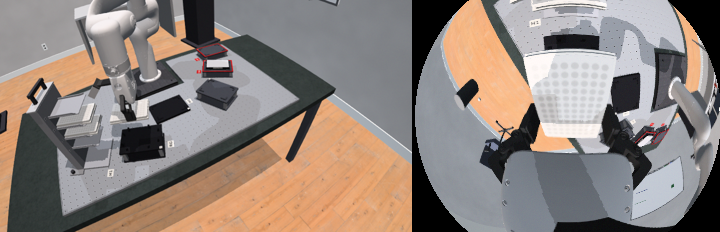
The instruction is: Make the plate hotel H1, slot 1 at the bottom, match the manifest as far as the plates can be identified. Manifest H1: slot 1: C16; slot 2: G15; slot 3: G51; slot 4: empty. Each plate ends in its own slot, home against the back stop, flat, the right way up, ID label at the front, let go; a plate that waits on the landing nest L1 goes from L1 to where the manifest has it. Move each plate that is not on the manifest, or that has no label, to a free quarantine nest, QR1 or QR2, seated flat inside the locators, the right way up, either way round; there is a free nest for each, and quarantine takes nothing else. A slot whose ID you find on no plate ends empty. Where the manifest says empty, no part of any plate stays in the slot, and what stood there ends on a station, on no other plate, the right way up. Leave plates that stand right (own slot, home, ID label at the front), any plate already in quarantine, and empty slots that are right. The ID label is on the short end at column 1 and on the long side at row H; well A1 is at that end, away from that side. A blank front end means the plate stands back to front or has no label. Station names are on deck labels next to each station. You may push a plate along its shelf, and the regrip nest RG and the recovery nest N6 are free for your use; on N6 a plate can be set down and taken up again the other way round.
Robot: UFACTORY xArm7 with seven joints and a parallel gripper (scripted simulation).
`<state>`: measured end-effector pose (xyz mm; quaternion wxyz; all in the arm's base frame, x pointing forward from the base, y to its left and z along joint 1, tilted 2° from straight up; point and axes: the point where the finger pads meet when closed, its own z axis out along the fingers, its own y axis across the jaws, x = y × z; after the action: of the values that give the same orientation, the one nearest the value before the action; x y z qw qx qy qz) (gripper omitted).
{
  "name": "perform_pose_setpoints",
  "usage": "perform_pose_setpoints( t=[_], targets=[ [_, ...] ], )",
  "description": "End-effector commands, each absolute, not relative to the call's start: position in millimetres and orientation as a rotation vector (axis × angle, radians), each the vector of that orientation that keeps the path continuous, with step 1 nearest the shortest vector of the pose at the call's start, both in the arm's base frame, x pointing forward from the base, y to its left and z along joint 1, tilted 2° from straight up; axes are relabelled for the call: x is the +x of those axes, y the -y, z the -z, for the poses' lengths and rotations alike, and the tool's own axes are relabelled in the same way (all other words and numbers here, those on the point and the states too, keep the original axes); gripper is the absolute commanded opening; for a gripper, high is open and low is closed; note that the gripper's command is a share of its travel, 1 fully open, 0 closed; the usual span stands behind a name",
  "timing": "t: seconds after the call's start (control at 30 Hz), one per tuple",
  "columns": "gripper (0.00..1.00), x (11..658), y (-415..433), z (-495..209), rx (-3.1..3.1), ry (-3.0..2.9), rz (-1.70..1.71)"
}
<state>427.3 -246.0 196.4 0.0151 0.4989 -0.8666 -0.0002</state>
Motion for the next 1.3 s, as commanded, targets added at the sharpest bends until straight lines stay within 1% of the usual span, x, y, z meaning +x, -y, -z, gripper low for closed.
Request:
perform_pose_setpoints(
  t=[0.0,1.27],
  targets=[
    [0.00,428,247,-190,1.554,2.699,-0.005],
    [0.00,427,248,-137,1.554,2.699,-0.005]
  ],
)
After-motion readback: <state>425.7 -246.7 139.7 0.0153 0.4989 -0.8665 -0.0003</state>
